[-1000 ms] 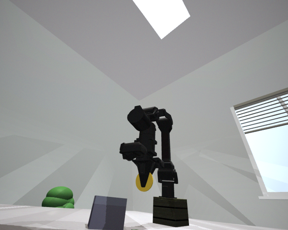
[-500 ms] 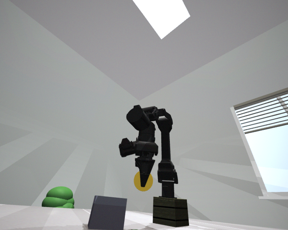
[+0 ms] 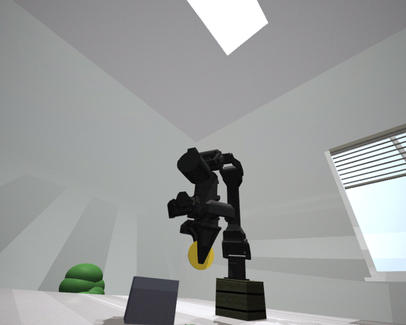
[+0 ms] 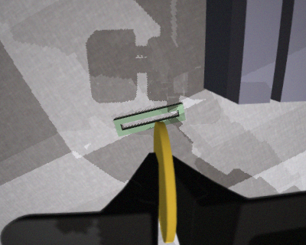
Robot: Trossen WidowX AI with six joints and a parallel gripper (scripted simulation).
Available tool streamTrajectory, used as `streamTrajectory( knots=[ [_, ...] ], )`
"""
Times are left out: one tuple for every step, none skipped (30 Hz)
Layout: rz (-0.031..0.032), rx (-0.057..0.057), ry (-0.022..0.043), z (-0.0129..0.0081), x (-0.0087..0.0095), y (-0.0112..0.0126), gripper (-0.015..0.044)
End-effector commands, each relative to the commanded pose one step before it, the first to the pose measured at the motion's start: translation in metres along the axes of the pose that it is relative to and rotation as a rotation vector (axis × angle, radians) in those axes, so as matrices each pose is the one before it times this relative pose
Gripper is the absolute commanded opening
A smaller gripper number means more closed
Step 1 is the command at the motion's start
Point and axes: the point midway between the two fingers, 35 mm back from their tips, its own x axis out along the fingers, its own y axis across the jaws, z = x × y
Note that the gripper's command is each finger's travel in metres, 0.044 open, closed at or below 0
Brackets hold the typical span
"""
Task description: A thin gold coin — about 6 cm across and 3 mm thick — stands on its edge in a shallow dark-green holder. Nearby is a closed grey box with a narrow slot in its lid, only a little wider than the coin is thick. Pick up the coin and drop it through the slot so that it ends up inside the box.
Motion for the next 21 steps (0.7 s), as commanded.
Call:
streamTrajectory(
  knots=[
    [0.00292, -0.0147, 0.00526, 0.00213, 0.00004, -0.00192, 0.0000],
    [-0.00027, -0.0001, -0.00016, 0.00190, 0.00002, -0.00179, 0.0000],
    [-0.00027, -0.0001, -0.00015, 0.00188, 0.00002, -0.00181, 0.0000],
    [-0.00027, -0.0001, -0.00015, 0.00187, 0.00002, -0.00183, 0.0000],
    [-0.00026, -0.0001, -0.00015, 0.00185, 0.00002, -0.00185, 0.0000],
    [-0.00026, -0.0001, -0.00015, 0.00184, 0.00002, -0.00186, 0.0000],
    [-0.00025, -0.0001, -0.00015, 0.00182, 0.00002, -0.00188, 0.0000],
    [-0.00025, -0.0001, -0.00015, 0.00180, 0.00002, -0.00190, 0.0000],
    [-0.00025, 0.0000, -0.00015, 0.00179, 0.00001, -0.00191, 0.0000],
    [-0.00024, 0.0000, -0.00014, 0.00178, 0.00001, -0.00193, 0.0000],
    [-0.00024, 0.0000, -0.00014, 0.00176, 0.00001, -0.00194, 0.0000],
    [-0.00024, 0.0000, -0.00014, 0.00174, 0.00001, -0.00196, 0.0000],
    [-0.00023, 0.0000, -0.00014, 0.00173, 0.00001, -0.00197, 0.0000],
    [-0.00023, 0.0000, -0.00014, 0.00171, 0.00001, -0.00199, 0.0000],
    [-0.00023, 0.0000, -0.00014, 0.00169, 0.00001, -0.00201, 0.0000],
    [-0.00022, 0.0000, -0.00014, 0.00168, 0.00001, -0.00202, 0.0000],
    [-0.00022, 0.0000, -0.00014, 0.00166, 0.00001, -0.00204, 0.0000],
    [-0.00021, 0.0000, -0.00014, 0.00164, 0.00000, -0.00205, 0.0000],
    [-0.00021, 0.0000, -0.00014, 0.00163, 0.00000, -0.00206, 0.0000],
    [-0.00021, 0.0000, -0.00014, 0.00161, 0.00000, -0.00208, 0.0000],
    [-0.00020, 0.0000, -0.00014, 0.00159, 0.00000, -0.00210, 0.0000]
  ],
)
